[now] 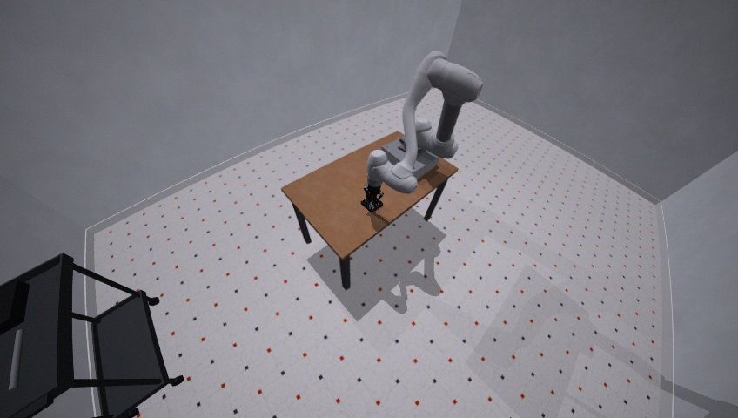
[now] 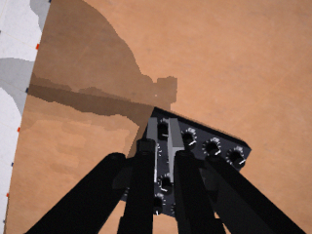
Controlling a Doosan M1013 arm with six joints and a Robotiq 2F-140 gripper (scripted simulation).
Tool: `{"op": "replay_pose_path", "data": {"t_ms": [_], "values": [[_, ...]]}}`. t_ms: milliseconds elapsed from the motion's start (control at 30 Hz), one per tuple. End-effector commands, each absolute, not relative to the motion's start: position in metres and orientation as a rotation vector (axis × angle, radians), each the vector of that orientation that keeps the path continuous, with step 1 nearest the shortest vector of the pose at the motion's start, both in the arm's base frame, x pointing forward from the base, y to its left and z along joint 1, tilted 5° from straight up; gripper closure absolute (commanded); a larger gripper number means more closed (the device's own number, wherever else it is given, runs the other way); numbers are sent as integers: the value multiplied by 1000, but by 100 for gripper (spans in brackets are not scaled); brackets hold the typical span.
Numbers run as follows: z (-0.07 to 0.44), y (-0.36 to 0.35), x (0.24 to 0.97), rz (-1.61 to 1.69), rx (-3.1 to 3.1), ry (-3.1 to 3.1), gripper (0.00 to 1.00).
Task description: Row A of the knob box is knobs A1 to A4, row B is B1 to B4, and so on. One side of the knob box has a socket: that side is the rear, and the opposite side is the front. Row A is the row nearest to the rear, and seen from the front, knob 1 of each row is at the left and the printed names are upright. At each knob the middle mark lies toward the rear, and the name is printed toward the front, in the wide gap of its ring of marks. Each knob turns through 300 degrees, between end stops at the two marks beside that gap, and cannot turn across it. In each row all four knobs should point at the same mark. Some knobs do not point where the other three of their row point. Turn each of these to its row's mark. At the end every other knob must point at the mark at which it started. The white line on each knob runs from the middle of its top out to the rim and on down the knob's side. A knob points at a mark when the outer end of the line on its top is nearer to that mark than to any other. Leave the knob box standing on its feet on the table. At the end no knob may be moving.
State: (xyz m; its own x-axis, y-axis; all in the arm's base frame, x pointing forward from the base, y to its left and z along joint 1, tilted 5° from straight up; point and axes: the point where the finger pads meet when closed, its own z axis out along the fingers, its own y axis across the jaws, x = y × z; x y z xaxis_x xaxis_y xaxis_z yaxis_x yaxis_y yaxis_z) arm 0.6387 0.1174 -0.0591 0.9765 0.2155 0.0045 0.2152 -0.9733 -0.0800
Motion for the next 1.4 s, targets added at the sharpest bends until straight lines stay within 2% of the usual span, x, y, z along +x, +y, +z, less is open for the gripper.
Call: {"op": "replay_pose_path", "data": {"t_ms": [0, 933, 1367], "values": [[-59, 117, 639, 6, -3043, -332, 95], [-59, 117, 639, 6, -3042, -343, 95], [-59, 117, 639, -2, -3013, -540, 95]]}}
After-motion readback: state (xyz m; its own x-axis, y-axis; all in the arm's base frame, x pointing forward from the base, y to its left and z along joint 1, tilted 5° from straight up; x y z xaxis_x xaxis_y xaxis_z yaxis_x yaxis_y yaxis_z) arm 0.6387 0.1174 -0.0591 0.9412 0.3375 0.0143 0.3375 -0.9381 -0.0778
